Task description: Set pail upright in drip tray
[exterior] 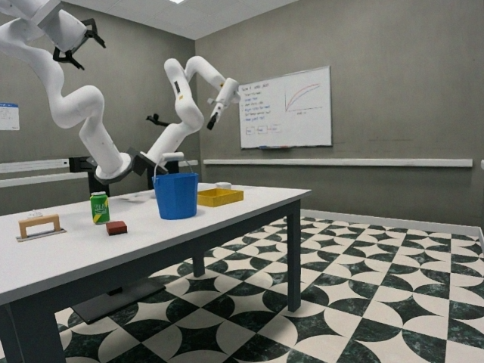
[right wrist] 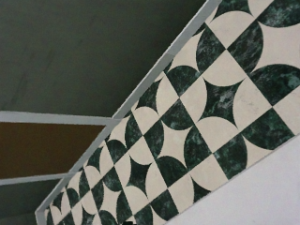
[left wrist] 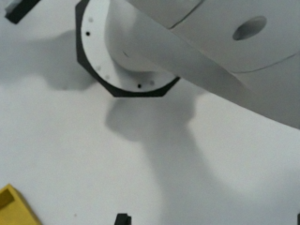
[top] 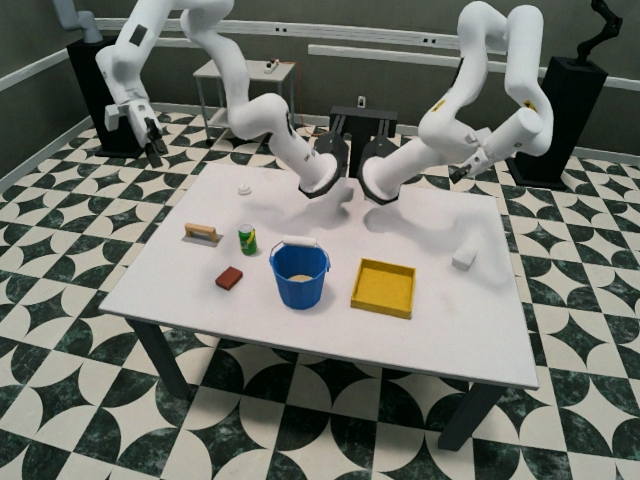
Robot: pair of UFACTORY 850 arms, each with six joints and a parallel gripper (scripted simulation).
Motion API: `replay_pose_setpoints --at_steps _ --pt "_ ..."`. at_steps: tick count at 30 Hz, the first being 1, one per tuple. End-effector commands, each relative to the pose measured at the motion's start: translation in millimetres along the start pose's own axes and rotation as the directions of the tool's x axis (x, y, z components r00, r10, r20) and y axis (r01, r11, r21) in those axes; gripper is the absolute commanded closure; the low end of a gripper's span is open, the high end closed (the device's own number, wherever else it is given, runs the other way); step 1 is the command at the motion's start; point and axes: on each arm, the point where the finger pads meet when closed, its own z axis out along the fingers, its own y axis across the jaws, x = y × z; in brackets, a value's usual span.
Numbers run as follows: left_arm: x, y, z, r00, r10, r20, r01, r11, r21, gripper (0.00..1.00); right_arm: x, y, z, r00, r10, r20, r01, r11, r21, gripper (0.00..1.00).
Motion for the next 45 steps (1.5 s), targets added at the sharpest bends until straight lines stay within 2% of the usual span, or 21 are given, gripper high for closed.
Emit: replay_pose_setpoints --at_steps 1,8,14,23,36,41,45 --pt "-0.2 0.0 -0.5 1.000 0.000 0.001 0.000 1.000 0.000 0.00 -13.5 3.9 -32.1 0.995 -0.094 0.045 0.095 0.995 -0.035 0.00" --pt "-0.2 0.0 -0.5 1.000 0.000 0.001 0.000 1.000 0.000 0.00 -36.1 20.2 -85.5 0.968 -0.226 0.110 0.237 0.966 -0.100 0.00" --pt "-0.2 0.0 -0.5 1.000 0.000 0.001 0.000 1.000 0.000 0.00 -48.3 30.7 -112.9 0.949 -0.279 0.145 0.299 0.945 -0.134 0.00" --pt "-0.2 0.0 -0.5 1.000 0.000 0.001 0.000 1.000 0.000 0.00 -54.0 35.8 -125.4 0.940 -0.300 0.162 0.324 0.934 -0.149 0.00" --pt "-0.2 0.0 -0.5 1.000 0.000 0.001 0.000 1.000 0.000 0.00 -53.4 39.6 -127.0 0.943 -0.292 0.162 0.317 0.935 -0.160 0.00" --pt "-0.2 0.0 -0.5 1.000 0.000 0.001 0.000 1.000 0.000 0.00 -48.8 54.2 -129.8 0.957 -0.246 0.153 0.274 0.941 -0.200 0.00" --pt "-0.2 0.0 -0.5 1.000 0.000 0.001 0.000 1.000 0.000 0.00 -43.0 76.9 -135.4 0.975 -0.175 0.136 0.206 0.943 -0.261 0.00"
